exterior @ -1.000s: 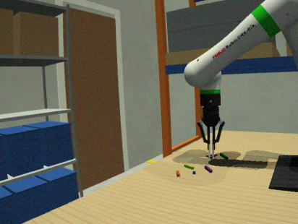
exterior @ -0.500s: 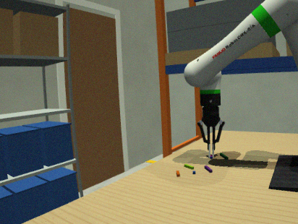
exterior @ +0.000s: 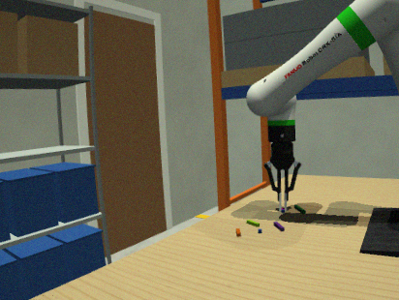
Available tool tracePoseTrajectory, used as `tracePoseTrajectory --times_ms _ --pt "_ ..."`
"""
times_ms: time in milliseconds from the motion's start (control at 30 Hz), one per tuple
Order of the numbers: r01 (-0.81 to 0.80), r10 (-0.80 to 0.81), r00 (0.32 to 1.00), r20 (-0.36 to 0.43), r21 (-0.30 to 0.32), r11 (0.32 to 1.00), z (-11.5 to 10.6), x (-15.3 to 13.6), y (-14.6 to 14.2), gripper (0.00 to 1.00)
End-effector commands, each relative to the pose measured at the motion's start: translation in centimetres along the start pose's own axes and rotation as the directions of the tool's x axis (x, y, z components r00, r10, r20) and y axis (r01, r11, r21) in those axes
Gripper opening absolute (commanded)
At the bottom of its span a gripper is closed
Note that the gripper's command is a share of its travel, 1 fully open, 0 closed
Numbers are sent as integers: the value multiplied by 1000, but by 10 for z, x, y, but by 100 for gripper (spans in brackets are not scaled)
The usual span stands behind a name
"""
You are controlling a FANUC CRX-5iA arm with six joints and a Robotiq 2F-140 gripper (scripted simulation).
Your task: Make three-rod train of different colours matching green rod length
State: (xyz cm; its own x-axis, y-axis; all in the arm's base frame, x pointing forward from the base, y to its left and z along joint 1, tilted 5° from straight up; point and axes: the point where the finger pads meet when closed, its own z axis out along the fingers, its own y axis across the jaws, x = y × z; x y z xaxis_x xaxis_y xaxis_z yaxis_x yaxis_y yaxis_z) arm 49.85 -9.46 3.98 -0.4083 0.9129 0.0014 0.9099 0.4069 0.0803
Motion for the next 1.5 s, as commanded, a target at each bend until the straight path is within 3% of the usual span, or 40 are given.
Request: tracePoseTrajectory --times_ms 0,300,800,967,1267,1467 --pt "0 0 1000 0 0 1000 0 0 0 8" --pt "0 0 1000 0 0 1000 0 0 0 15" --pt "0 0 1000 0 0 1000 -3 0 0 15" --pt "0 0 1000 0 0 1000 -19 0 0 15" --pt "0 0 1000 0 0 1000 -67 0 0 15" --pt "0 0 1000 0 0 1000 -82 0 0 15"
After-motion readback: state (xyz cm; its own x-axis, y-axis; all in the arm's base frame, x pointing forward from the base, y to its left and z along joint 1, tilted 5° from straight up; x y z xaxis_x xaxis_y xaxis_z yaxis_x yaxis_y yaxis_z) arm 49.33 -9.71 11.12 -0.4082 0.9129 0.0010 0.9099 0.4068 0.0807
